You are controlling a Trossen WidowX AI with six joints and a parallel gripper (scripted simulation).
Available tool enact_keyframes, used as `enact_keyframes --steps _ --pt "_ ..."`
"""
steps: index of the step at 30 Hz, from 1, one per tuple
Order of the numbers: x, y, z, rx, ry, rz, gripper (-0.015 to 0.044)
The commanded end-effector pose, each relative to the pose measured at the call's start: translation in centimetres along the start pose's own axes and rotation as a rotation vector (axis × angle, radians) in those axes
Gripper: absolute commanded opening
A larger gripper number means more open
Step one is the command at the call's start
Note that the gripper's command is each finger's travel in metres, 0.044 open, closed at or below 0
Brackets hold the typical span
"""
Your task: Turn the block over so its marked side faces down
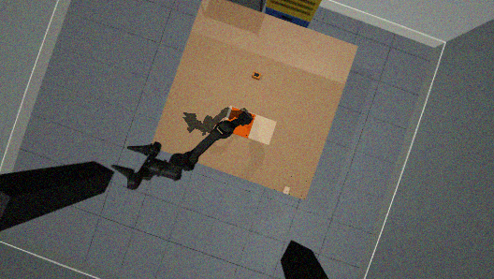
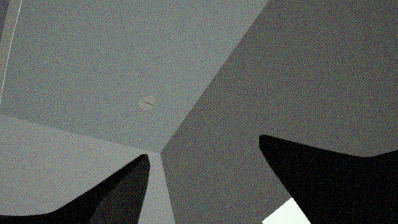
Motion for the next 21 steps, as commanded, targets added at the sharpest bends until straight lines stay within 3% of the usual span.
enact_keyframes --steps 1,10,21 --pt "-0.2 -0.1 0.1 0.001 0.0 0.003 0.0426" --pt "-8.1 -1.2 7.0 -0.005 0.045 0.05 0.044" --pt "-16.5 -4.7 20.4 -0.124 0.215 0.093 0.044"
Point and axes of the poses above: the point midway between the two fingers, 35 mm back from their tips, its own x axis back along the fingers, its own z axis across the jaws, y = z × x, the point moved 3 cm from there along x, back along the fingers, and after that the axes turned 2 degrees about -x, right-handed, at the moved point
